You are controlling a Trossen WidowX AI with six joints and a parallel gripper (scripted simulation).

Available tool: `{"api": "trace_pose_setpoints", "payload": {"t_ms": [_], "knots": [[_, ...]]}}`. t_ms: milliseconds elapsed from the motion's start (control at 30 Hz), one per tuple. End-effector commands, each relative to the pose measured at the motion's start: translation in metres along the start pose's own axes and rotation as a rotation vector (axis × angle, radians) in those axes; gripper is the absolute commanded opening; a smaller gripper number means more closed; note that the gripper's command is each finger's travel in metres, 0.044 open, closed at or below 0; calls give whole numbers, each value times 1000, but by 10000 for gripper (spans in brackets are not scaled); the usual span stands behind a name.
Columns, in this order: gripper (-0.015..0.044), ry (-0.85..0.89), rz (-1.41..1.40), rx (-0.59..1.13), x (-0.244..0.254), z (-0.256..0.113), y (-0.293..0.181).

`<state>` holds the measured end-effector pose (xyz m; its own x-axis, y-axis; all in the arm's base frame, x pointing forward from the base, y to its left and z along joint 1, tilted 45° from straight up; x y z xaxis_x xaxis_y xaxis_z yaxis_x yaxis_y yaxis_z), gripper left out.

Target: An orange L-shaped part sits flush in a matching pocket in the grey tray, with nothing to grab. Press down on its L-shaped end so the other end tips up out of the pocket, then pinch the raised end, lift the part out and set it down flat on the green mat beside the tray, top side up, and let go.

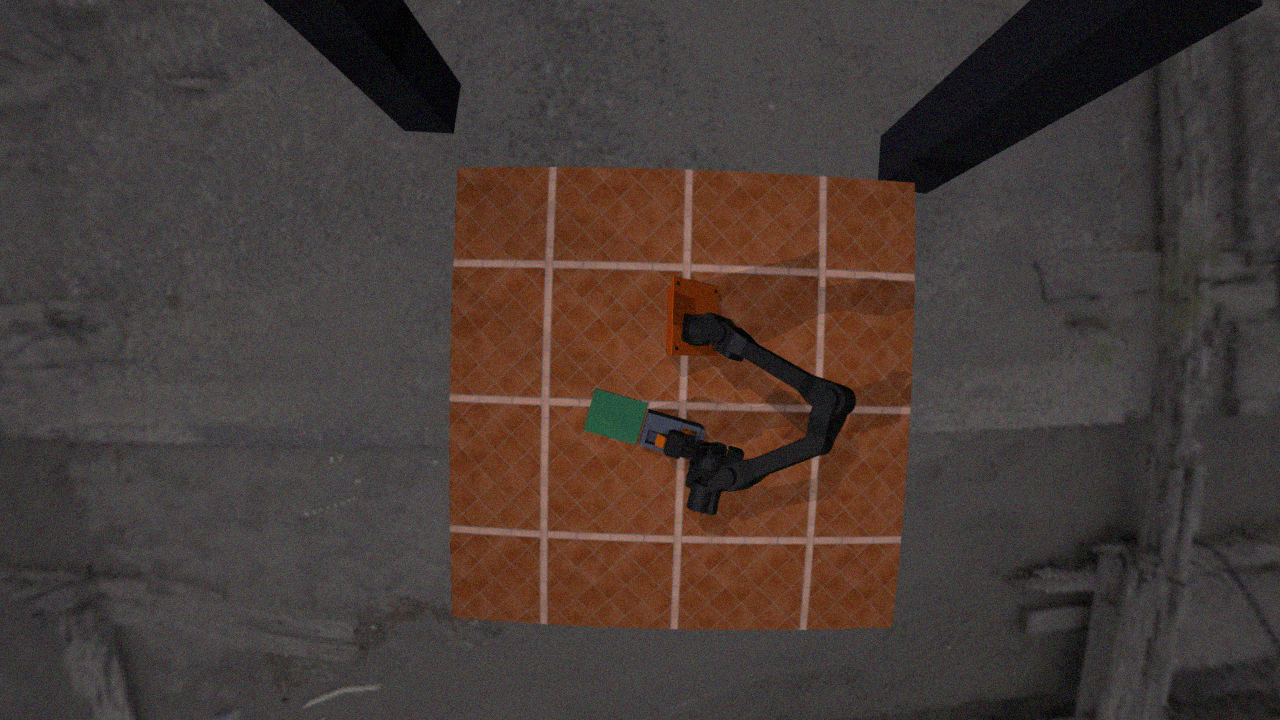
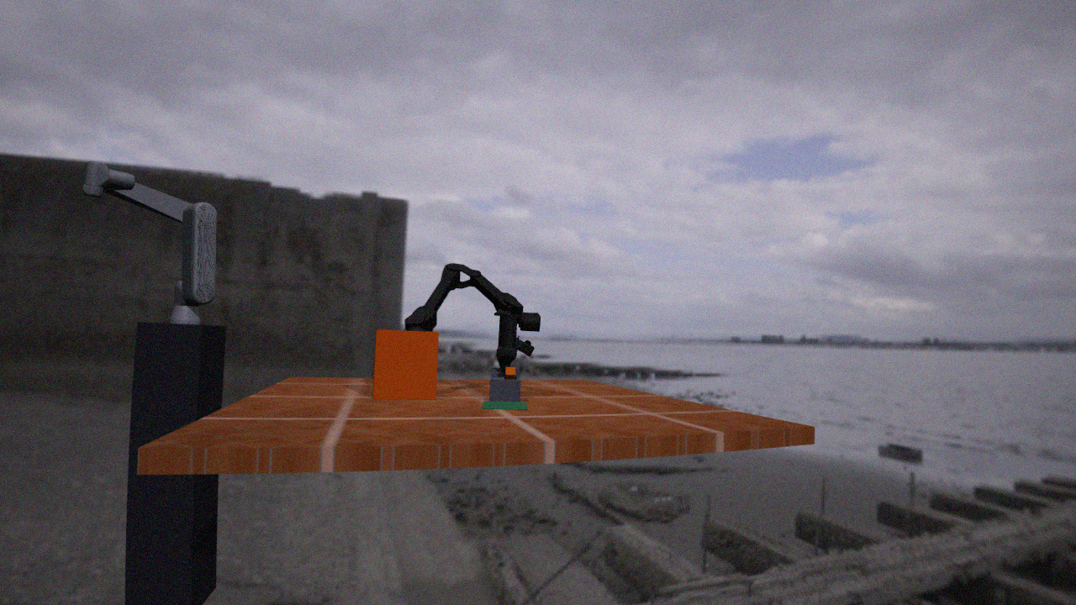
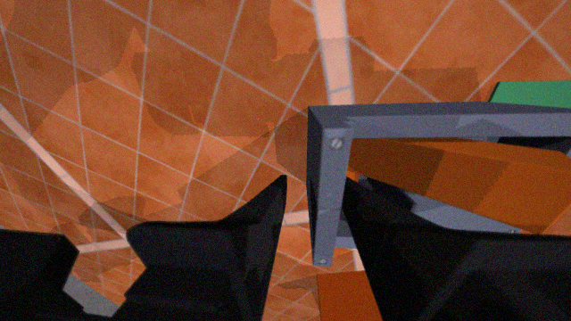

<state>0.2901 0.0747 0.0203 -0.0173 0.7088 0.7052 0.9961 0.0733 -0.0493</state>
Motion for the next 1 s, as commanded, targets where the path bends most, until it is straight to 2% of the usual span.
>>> {"api": "trace_pose_setpoints", "payload": {"t_ms": [0, 100, 167, 967], "knots": [[180, -10, -4, -21, -5, -29, 6], [180, -9, -4, -20, -10, -76, 2], [180, -6, -5, -19, -10, -89, 0], [180, -6, 5, -38, -13, -87, 1]]}}
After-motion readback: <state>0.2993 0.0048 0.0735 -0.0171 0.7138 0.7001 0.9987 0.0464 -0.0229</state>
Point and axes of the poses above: the point midway between the two fingers, 35 mm back from their tips, its own z axis out along the fingers, its own x axis across the jaws, y = z × x, the point moved 4 cm from there along -z, back along the fingers, and after that the axes turned 10 degrees about -z, right-handed, at the moved point
